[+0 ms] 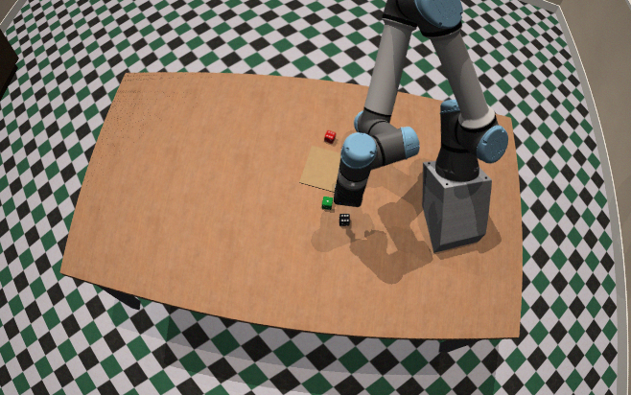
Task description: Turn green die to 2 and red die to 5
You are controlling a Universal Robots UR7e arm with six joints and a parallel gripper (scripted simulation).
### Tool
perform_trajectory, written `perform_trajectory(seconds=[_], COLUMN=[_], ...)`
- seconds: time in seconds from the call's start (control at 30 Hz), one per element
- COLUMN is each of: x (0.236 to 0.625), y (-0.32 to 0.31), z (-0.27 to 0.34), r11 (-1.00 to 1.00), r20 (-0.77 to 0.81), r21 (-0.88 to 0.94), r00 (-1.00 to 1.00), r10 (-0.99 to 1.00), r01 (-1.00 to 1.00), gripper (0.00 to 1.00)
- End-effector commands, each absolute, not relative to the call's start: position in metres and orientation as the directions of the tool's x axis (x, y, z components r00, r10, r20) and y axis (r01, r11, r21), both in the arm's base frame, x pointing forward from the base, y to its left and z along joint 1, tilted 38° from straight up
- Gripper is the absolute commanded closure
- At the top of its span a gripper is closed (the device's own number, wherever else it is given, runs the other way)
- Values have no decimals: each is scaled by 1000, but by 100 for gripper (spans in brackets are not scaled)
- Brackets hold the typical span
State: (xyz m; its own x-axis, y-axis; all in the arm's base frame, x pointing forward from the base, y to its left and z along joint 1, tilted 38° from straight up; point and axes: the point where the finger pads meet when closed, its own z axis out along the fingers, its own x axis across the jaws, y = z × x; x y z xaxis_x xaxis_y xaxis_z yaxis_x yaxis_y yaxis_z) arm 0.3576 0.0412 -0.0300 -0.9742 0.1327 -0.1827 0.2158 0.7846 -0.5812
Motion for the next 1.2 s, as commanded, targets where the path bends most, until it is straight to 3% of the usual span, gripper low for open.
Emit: perform_trajectory(seconds=[0.0,0.4,0.63,1.17], x=[357,358,398,398], y=[44,43,5,5], z=[-27,-26,0,1], r11=[785,785,778,778], r20=[-183,-183,-210,-210], r21=[-581,-581,-572,-572], r00=[-974,-974,-963,-963], r10=[133,133,169,170], r01=[216,217,262,262], gripper=[0,0,0,0])
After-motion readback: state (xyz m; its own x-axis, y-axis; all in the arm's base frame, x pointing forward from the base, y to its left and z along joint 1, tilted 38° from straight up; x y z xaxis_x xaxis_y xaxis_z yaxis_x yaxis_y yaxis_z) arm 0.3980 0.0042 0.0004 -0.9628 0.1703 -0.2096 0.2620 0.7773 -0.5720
